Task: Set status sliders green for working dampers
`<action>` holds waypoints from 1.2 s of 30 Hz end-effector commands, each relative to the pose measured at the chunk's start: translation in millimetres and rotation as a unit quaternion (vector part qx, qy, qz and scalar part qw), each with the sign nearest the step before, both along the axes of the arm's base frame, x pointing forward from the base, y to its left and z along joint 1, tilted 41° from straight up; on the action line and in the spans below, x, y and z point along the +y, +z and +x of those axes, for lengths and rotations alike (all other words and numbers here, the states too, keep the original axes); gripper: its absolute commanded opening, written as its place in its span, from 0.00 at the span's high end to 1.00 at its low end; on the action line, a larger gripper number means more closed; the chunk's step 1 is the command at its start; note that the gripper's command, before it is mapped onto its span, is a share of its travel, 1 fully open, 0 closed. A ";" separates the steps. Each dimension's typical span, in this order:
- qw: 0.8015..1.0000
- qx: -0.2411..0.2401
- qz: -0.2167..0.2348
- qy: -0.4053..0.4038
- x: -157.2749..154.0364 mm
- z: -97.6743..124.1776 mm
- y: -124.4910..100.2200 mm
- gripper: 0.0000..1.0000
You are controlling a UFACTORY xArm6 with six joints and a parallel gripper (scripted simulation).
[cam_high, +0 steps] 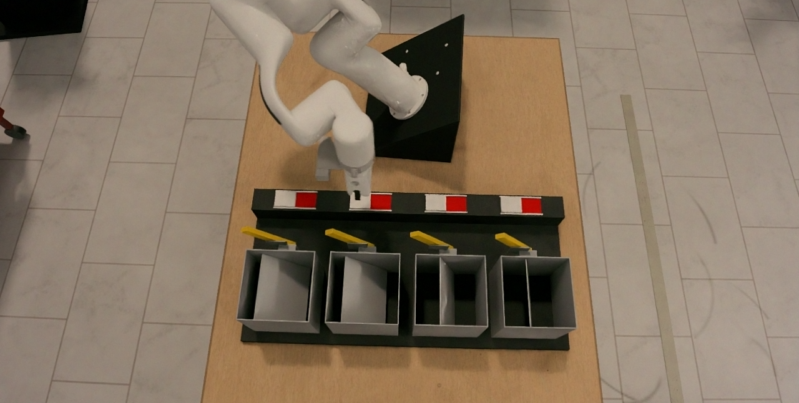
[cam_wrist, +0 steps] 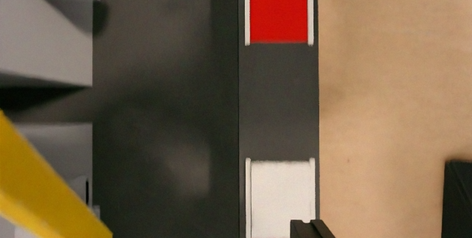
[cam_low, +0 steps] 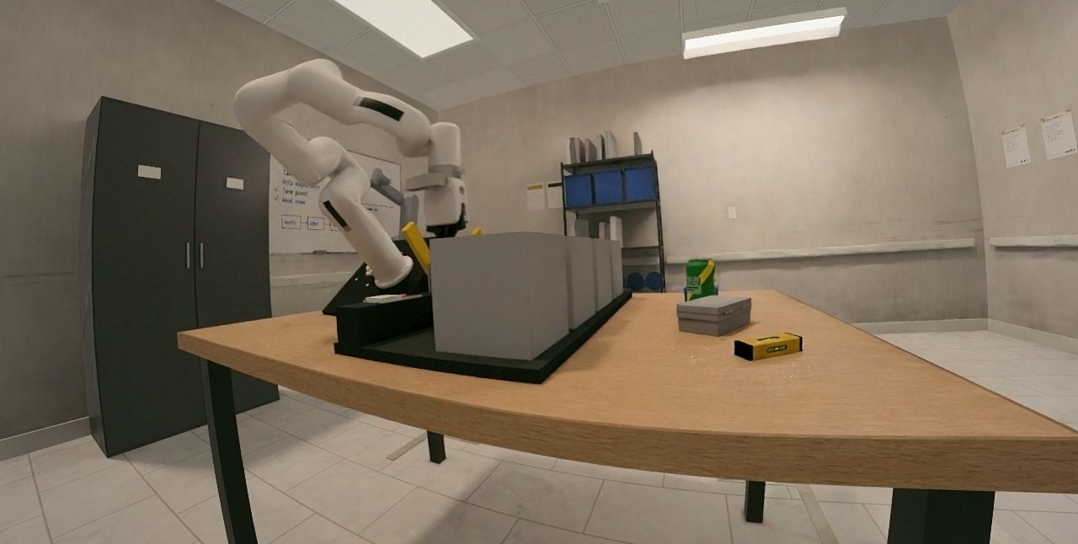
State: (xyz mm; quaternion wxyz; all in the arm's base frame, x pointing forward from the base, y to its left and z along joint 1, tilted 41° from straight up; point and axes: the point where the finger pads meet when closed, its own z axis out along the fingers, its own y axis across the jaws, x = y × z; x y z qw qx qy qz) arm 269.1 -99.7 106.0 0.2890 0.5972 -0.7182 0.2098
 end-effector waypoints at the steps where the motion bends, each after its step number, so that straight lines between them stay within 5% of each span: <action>1: 1.000 -0.002 0.004 0.002 -29.3 -4.7 29.3 1.00; 12: 1.000 -0.002 0.004 0.002 -34.1 -6.0 32.8 1.00; 19: 1.000 -0.002 0.006 0.003 -60.0 -10.8 5.5 1.00; 36: 1.000 -0.002 0.006 0.003 -60.3 -10.9 5.2 1.00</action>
